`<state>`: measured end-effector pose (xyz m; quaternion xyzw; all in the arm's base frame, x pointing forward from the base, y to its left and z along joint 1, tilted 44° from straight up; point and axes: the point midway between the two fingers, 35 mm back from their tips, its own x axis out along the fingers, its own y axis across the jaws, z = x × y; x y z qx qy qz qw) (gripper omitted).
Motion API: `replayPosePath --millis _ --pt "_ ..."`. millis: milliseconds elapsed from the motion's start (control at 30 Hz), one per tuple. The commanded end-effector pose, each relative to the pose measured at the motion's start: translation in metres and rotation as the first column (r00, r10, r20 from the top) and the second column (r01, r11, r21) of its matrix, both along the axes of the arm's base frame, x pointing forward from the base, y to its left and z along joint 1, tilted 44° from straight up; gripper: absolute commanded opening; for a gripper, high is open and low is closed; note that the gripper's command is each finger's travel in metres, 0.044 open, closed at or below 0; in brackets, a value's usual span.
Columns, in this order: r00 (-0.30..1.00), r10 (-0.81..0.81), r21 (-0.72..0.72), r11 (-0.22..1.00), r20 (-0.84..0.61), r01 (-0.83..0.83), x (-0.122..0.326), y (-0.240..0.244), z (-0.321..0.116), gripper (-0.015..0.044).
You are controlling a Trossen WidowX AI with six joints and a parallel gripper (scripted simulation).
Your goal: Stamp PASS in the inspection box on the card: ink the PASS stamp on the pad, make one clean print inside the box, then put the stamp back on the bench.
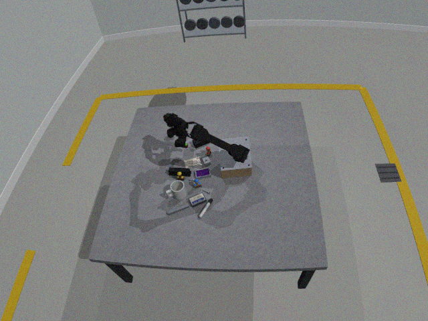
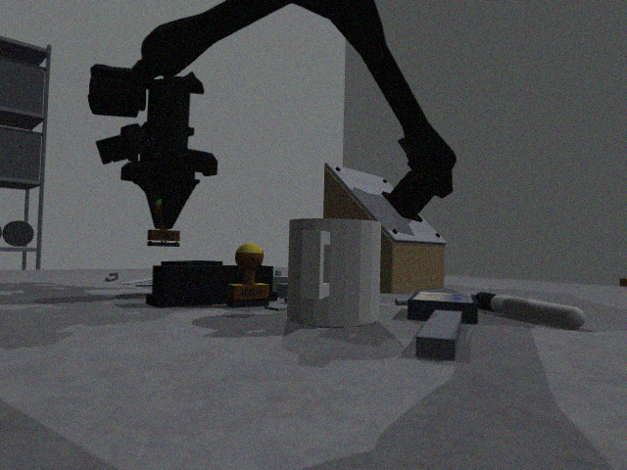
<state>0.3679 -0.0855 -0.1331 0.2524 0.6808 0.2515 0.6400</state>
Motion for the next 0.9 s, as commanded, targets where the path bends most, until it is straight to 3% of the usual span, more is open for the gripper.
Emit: replayPosePath --millis 0,433,867 --pt "1.0 0.005 -0.004 1.0 0.001 -0.005 0.0 -0.002 0.002 0.0" --pt "1.0 0.005 -0.005 1.0 0.001 -0.005 -0.001 -0.004 0.008 0.0" --pt "1.0 0.004 -0.007 1.0 -0.001 -0.004 -0.017 0.029 0.053 0.0"
